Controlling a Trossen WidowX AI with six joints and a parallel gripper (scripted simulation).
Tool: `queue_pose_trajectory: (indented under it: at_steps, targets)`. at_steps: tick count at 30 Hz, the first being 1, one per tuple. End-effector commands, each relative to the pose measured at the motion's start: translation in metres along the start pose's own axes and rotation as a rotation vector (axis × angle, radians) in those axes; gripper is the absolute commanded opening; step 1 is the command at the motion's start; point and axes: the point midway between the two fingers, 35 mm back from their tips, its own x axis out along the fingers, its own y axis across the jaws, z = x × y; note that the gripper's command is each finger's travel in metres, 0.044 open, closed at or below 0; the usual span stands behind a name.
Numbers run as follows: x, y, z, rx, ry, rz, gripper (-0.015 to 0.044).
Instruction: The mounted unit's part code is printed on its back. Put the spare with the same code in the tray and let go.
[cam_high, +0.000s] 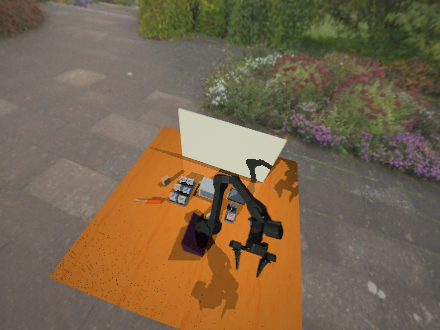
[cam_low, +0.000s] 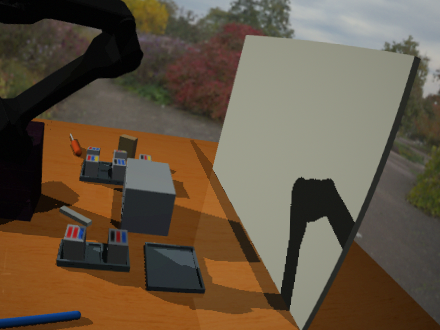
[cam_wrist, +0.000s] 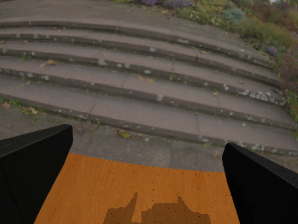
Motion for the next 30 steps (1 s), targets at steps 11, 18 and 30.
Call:
queue_pose_trajectory:
  at_steps: [11, 18, 30]
  targets:
    - [0.012, 0.024, -0.025, -0.104, 0.168, 0.051, 0.044]
    - [0.011, 0.07, -0.09, -0.378, 0.472, 0.191, 0.044]
    - [-0.058, 0.127, -0.205, -0.896, 0.819, 0.473, 0.044]
